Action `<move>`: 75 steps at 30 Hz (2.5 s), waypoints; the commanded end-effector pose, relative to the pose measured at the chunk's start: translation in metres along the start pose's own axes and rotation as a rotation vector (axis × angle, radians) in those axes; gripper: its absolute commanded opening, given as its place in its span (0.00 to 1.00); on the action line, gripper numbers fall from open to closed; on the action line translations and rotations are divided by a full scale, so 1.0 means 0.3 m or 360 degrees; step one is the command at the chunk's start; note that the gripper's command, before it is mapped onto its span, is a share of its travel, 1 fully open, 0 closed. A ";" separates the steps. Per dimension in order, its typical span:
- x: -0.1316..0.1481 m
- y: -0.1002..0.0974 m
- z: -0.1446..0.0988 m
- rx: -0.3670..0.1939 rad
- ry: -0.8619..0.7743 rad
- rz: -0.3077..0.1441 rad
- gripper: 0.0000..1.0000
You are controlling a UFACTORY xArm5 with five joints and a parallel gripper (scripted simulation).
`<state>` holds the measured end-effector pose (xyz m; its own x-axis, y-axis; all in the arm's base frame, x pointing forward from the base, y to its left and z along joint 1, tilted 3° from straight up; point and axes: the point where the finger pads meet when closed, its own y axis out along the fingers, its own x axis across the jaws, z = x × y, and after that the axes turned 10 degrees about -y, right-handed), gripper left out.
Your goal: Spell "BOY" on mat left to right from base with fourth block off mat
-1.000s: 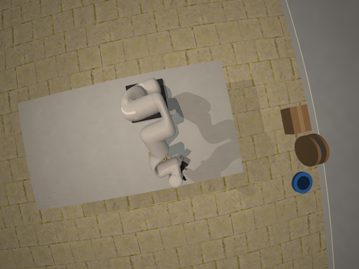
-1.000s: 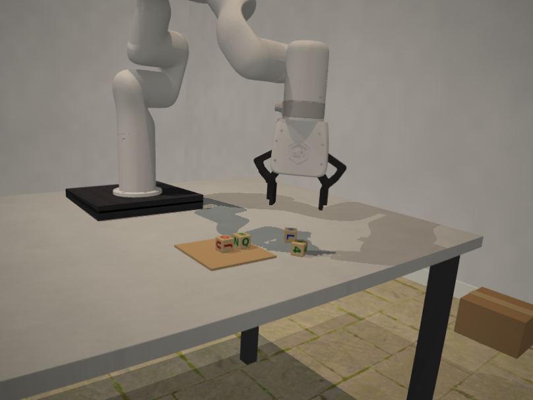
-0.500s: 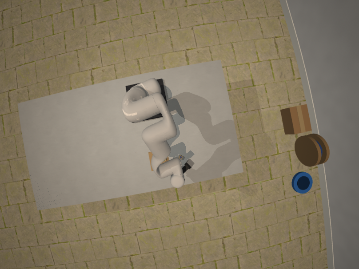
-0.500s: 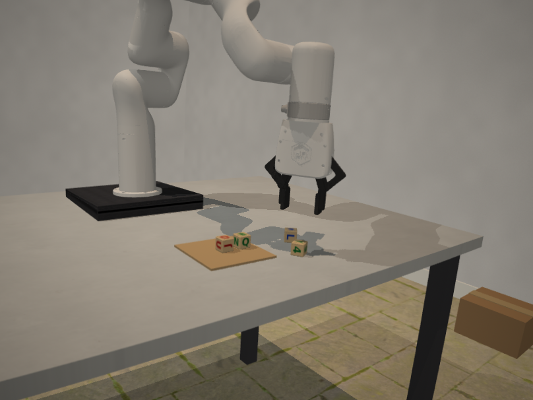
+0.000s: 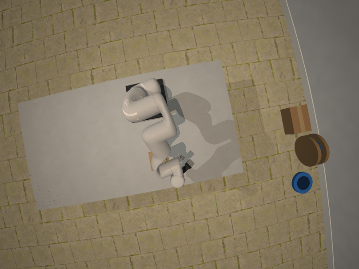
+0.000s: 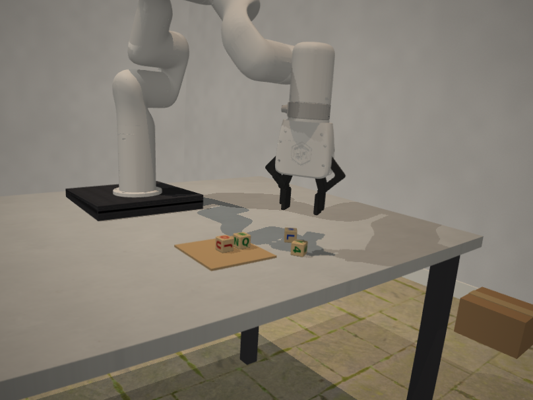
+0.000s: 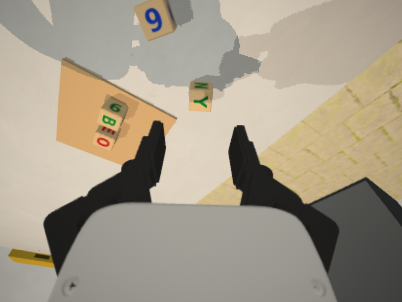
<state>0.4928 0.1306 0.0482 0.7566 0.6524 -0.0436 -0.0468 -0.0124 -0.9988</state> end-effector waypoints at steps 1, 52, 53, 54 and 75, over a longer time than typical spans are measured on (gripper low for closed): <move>0.004 -0.006 -0.002 -0.0003 0.0000 -0.0006 0.63; 0.005 0.090 -0.002 -0.0003 0.0000 -0.0006 0.63; 0.005 0.095 -0.002 -0.0003 0.0000 -0.0006 0.63; 0.005 0.101 -0.002 -0.0003 0.0000 -0.0006 0.63; 0.006 0.165 -0.001 -0.0003 0.0000 -0.0006 0.63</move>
<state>0.4906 0.1304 -0.0002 0.7567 0.6523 -0.0435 -0.0467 -0.0124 -0.9988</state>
